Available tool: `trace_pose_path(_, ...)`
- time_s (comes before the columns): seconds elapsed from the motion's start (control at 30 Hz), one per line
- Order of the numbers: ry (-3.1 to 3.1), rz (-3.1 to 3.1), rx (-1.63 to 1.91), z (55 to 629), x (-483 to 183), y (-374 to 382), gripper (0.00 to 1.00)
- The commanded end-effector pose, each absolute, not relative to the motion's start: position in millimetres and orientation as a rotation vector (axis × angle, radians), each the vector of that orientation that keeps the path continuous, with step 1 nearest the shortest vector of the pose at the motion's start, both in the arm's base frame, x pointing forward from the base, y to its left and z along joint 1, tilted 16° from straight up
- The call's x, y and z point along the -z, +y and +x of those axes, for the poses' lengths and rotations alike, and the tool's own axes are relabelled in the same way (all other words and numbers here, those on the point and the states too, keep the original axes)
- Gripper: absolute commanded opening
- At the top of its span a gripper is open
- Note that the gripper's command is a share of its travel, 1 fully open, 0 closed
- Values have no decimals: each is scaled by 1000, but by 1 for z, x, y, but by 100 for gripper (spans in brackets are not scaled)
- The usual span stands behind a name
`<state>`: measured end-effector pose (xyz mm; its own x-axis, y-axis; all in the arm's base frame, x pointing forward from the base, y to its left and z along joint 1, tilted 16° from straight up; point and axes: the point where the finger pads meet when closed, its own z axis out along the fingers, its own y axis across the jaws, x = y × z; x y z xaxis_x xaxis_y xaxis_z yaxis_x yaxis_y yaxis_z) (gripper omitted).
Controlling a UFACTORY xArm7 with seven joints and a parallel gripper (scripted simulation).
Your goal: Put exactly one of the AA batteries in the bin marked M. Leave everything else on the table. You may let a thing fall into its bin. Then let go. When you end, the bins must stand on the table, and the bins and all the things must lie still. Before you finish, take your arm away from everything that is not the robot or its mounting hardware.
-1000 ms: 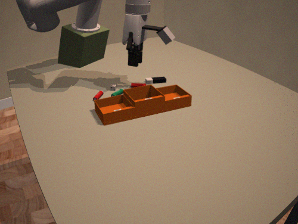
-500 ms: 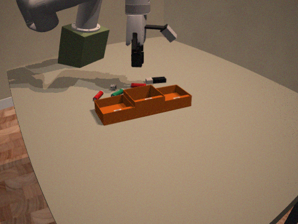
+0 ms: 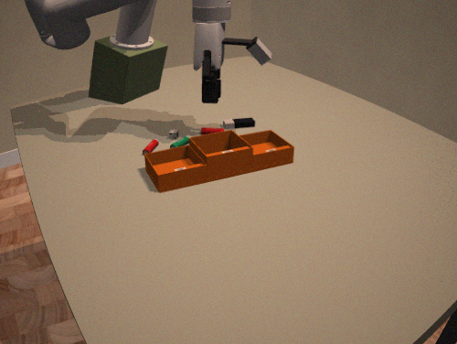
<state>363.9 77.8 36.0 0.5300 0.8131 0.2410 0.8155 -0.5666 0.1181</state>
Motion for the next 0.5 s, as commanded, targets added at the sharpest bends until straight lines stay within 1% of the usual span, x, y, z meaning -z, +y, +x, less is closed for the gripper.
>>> trace_pose_path(0.0,-1459,-2741,428,364,-37,78,28)
trace_pose_path(0.3,-1459,-2741,428,364,-37,78,28)
trace_pose_path(0.47,-1459,-2741,428,367,-25,79,28)
